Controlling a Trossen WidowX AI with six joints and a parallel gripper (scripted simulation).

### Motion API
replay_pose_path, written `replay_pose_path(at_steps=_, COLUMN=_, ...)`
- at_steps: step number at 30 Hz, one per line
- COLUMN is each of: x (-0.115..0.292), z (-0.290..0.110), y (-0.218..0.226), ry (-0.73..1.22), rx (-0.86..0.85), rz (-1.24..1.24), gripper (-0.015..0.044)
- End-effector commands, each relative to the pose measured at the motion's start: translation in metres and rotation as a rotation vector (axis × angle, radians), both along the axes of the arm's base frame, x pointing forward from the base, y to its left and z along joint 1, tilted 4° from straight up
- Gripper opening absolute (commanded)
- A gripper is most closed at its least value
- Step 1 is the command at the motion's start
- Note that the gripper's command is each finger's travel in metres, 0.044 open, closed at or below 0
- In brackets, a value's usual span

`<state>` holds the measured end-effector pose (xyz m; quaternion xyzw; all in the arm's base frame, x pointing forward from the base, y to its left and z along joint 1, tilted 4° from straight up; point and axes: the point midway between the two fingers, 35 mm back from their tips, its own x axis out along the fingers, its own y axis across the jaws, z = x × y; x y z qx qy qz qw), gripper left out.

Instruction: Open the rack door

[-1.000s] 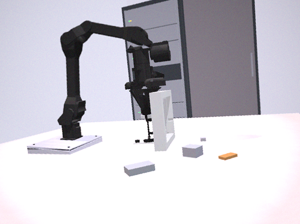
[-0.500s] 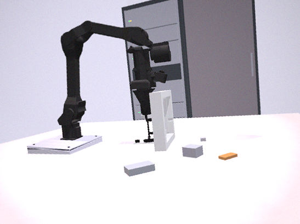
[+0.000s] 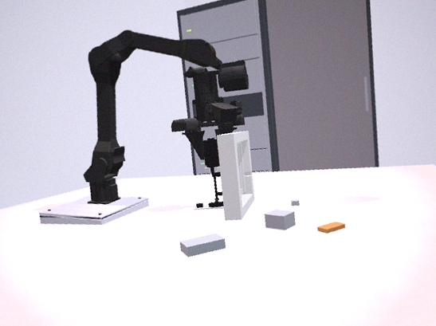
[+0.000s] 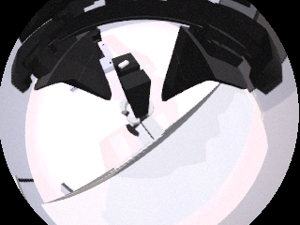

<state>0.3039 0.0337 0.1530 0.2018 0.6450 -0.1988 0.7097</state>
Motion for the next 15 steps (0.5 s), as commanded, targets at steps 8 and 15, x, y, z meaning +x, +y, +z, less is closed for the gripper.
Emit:
replay_pose_path(at_steps=8, x=0.0003, z=-0.0001, y=-0.0011, ry=-0.015, rx=0.043, rz=-0.552, gripper=0.0296)
replay_pose_path(at_steps=15, x=0.0003, z=-0.0002, y=-0.0011, ry=-0.024, rx=0.075, rz=-0.898, gripper=0.0296)
